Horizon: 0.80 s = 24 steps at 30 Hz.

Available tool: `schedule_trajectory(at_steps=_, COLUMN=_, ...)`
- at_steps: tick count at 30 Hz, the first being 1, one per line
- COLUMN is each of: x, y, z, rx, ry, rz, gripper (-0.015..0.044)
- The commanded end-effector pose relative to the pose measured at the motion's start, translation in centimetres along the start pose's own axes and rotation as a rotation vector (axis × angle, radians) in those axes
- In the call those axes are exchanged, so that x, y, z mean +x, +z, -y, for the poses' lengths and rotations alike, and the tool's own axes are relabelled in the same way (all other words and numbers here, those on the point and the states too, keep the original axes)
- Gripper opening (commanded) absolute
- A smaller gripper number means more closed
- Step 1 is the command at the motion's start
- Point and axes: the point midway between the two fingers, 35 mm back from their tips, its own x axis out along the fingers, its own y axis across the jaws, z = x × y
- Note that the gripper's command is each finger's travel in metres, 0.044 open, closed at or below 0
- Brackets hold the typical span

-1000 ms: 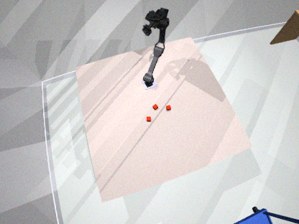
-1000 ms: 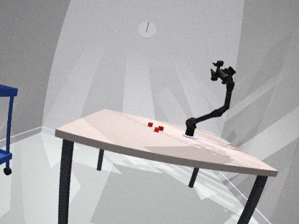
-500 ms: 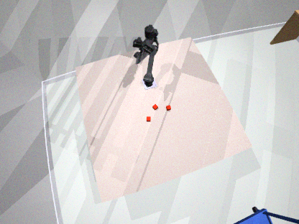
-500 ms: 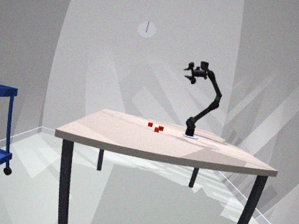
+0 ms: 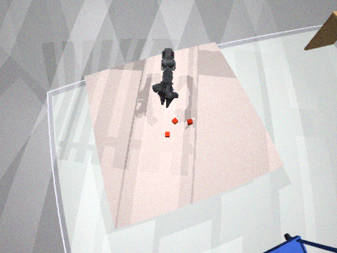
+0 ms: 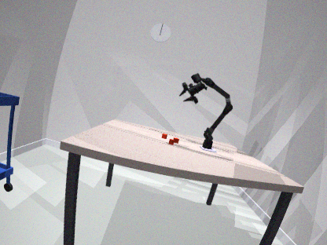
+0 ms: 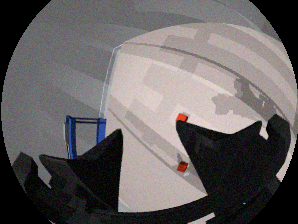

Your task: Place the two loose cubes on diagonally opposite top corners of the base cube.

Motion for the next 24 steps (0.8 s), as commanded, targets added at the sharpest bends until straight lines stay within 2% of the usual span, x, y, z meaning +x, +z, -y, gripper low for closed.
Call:
schedule_trajectory(at_steps=1, x=3.8, y=-3.3, z=1.5, rx=-0.038, ry=-0.125, rz=-0.140, gripper=0.0265)
schedule_trajectory(at_steps=8, x=8.7, y=-9.2, z=5.1, rx=-0.119, ry=-0.354, rz=-0.358, gripper=0.0265)
schedule_trajectory(at_steps=15, x=11.1, y=-14.3, z=9.3, rx=-0.196, ry=-0.574, rz=-0.531, gripper=0.0265)
schedule_trajectory(at_steps=24, x=12.1, y=-15.4, z=10.4, rx=-0.205, ry=-0.601, rz=-0.551, gripper=0.0265)
